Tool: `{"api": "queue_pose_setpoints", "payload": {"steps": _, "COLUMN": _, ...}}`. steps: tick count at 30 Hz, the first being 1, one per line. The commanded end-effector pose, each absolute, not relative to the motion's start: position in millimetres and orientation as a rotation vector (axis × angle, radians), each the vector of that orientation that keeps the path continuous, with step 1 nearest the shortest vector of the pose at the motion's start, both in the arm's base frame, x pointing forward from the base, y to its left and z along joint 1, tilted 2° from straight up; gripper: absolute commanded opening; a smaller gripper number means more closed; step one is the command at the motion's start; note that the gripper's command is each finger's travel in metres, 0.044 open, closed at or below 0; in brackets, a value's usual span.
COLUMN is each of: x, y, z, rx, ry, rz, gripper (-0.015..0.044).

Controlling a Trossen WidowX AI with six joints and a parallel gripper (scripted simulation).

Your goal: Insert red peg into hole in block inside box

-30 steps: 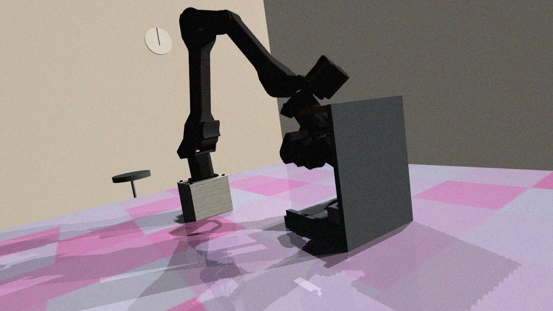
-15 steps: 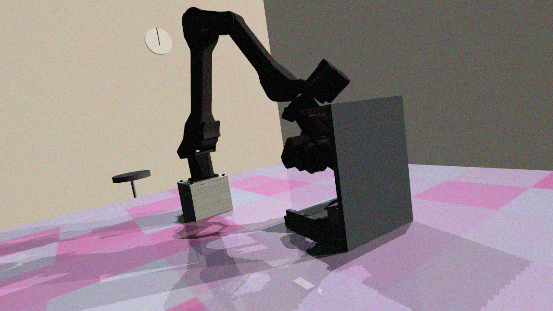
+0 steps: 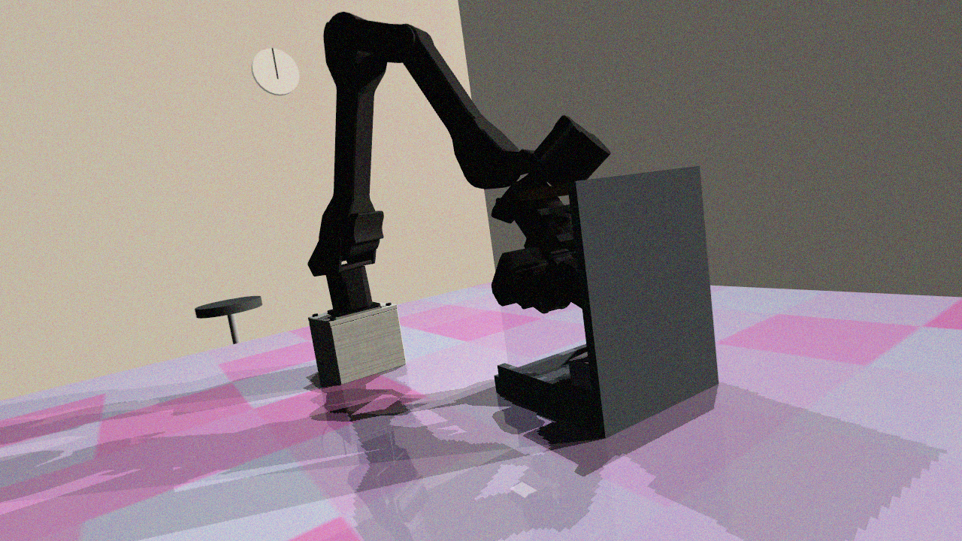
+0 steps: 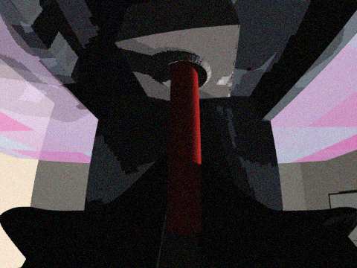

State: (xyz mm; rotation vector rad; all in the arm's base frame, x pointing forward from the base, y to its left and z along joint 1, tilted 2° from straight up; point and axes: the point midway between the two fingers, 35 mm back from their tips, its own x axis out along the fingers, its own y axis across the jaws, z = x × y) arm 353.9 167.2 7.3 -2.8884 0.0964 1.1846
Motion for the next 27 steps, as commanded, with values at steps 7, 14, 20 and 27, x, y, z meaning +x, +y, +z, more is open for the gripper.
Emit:
{"api": "queue_pose_setpoints", "payload": {"steps": 7, "x": 352.6, "y": 166.3, "z": -5.2, "rx": -2.890, "ry": 0.095, "rz": 1.204, "gripper": 0.0000}}
{"api": "queue_pose_setpoints", "payload": {"steps": 14, "x": 352.6, "y": 166.3, "z": -6.6, "rx": -2.890, "ry": 0.095, "rz": 1.204, "gripper": 0.0000}}
{"api": "queue_pose_setpoints", "payload": {"steps": 20, "x": 352.5, "y": 166.2, "z": -8.6, "rx": -2.890, "ry": 0.095, "rz": 1.204, "gripper": 0.0000}}
{"api": "queue_pose_setpoints", "payload": {"steps": 27, "x": 352.5, "y": 166.2, "z": -12.5, "rx": -2.890, "ry": 0.095, "rz": 1.204, "gripper": 0.0000}}
